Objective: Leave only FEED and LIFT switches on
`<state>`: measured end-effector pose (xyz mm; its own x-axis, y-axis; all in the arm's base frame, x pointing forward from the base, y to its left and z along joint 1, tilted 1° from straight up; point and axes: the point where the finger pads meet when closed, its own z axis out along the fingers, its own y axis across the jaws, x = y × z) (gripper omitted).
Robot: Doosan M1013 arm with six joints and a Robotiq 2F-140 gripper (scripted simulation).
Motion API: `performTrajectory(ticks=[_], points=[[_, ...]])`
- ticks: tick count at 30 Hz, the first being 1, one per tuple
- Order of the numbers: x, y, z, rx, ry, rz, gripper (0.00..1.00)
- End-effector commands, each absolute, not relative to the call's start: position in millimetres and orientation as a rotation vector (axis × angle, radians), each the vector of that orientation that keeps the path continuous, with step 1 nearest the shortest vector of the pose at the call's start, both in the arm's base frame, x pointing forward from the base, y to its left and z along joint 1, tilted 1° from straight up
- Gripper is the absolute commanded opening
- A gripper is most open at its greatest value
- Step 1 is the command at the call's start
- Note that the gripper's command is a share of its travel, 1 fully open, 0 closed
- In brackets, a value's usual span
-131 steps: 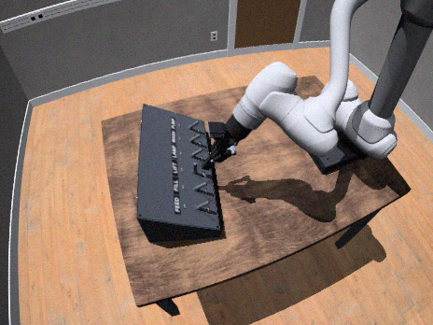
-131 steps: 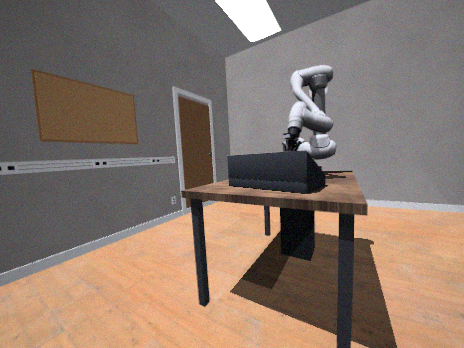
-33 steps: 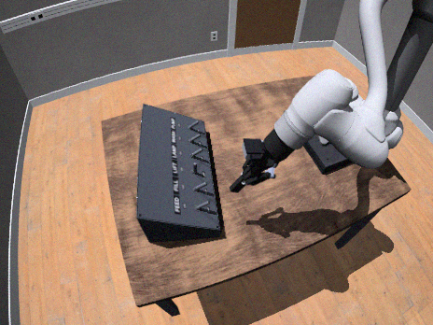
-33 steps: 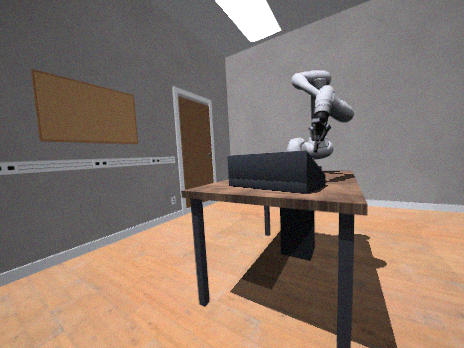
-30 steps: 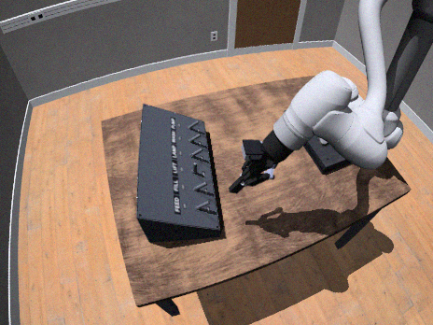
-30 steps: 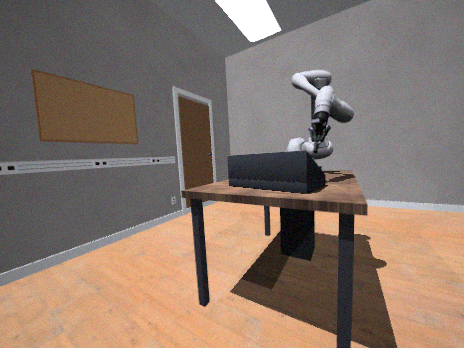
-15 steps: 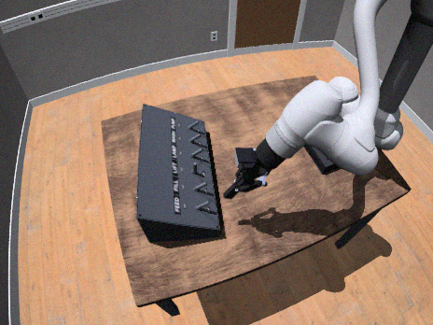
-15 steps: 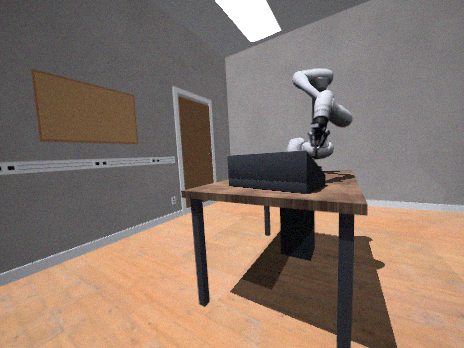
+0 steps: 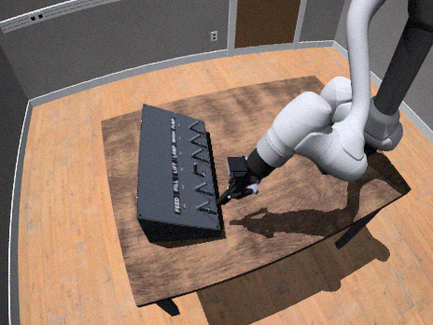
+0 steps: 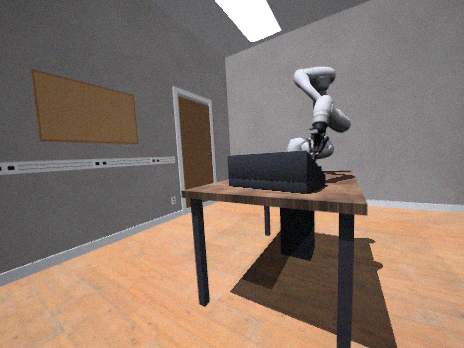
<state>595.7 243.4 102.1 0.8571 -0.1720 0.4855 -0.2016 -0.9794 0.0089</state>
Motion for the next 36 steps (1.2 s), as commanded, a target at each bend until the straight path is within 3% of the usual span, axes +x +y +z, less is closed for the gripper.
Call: performTrajectory(ticks=[1, 36], points=[[600.6, 239.4, 91.6, 2.967, -0.301, 0.767, 0.1], [606.7, 237.8, 80.4, 2.966, -0.298, 0.767, 0.1]])
